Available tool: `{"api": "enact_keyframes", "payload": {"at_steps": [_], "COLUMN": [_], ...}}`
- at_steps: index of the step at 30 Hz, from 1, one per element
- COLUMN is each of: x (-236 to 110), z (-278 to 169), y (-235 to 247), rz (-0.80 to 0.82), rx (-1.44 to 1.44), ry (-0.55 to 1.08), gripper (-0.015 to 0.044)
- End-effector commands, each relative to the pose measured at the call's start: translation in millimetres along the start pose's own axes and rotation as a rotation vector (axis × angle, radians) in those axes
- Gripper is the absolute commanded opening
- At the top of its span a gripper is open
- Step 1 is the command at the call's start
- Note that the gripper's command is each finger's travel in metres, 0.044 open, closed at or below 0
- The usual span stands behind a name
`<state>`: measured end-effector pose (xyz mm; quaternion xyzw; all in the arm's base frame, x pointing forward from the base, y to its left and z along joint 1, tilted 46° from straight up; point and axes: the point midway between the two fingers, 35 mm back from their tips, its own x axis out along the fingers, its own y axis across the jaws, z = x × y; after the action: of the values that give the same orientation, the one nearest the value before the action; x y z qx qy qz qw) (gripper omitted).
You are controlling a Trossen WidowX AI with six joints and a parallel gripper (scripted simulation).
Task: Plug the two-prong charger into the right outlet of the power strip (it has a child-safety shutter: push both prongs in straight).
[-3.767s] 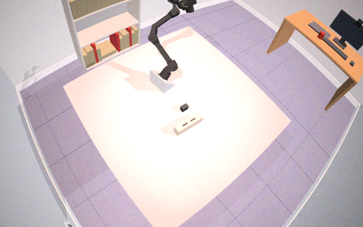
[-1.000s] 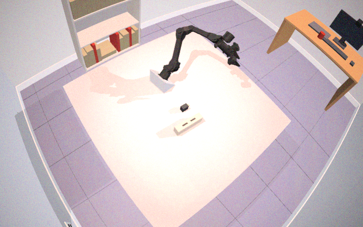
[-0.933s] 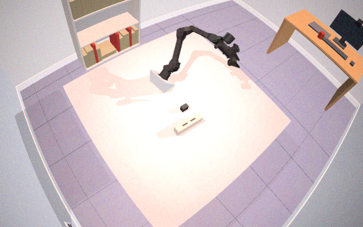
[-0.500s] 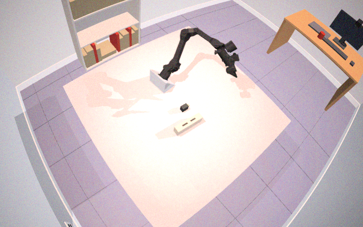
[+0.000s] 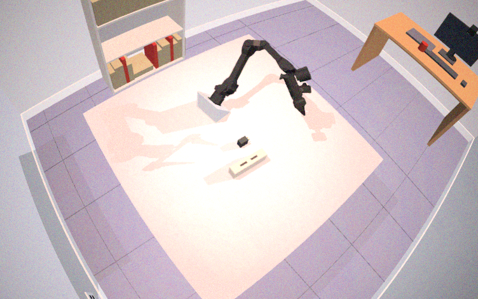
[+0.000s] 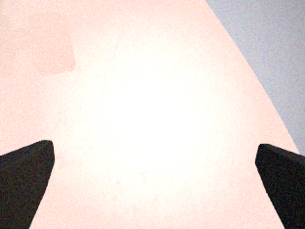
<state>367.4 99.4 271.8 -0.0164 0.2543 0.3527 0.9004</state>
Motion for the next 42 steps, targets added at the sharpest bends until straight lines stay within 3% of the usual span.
{"api": "enact_keyframes", "payload": {"at_steps": [1, 20, 42], "x": [9, 25, 24], "z": [-24, -113, -210], "y": [-14, -53, -69], "rz": [-0.006, 0.065, 0.296], "rx": [-0.045, -0.241, -0.432], "ry": [0.069, 0.301, 0.471], "gripper": [0.0440, 0.0440, 0.0440]}}
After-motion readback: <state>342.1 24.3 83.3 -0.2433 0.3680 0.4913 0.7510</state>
